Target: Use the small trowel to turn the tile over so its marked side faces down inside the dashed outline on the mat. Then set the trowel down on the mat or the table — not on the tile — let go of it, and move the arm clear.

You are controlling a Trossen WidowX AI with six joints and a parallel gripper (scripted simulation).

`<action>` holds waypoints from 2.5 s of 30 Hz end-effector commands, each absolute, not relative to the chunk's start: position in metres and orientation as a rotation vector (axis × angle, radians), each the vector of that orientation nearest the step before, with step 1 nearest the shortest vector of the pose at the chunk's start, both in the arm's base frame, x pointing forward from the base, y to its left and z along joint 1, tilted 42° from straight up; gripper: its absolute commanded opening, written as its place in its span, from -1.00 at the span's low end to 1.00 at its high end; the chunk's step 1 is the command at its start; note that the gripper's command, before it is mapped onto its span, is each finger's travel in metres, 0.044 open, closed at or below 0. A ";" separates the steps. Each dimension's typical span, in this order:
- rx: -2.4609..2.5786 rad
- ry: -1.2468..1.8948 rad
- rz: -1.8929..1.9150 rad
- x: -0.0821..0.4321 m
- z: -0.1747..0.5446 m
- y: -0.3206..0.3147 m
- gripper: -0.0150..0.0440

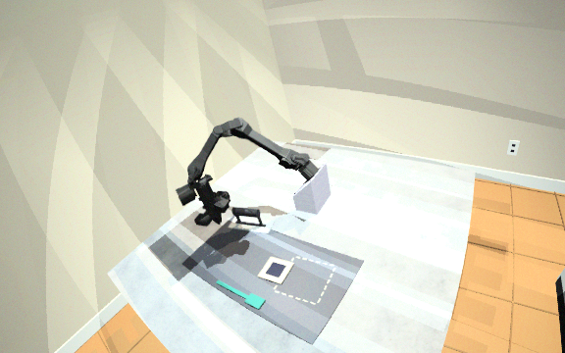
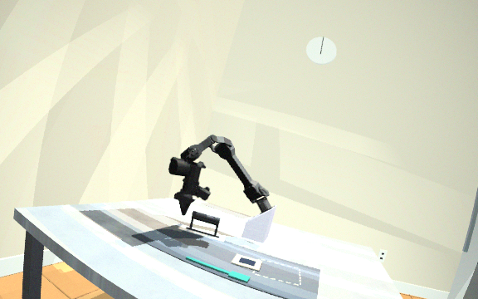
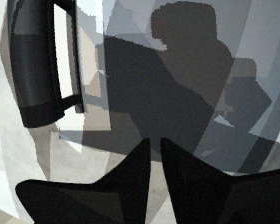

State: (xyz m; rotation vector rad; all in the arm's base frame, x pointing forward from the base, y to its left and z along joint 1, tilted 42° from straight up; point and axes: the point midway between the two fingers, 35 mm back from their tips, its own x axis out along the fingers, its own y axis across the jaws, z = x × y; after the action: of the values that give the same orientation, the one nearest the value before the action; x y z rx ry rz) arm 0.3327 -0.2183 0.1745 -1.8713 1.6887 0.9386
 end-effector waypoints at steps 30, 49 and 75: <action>-1.871 1.689 0.939 0.333 0.175 -0.218 -0.15; -1.871 1.689 0.939 0.333 0.175 -0.218 -0.49; -1.579 1.726 0.517 0.319 0.174 -0.209 0.42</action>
State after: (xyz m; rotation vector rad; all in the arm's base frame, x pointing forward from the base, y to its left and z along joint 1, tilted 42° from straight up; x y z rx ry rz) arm 0.3233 -0.2113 0.1731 -1.6497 1.7213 0.6196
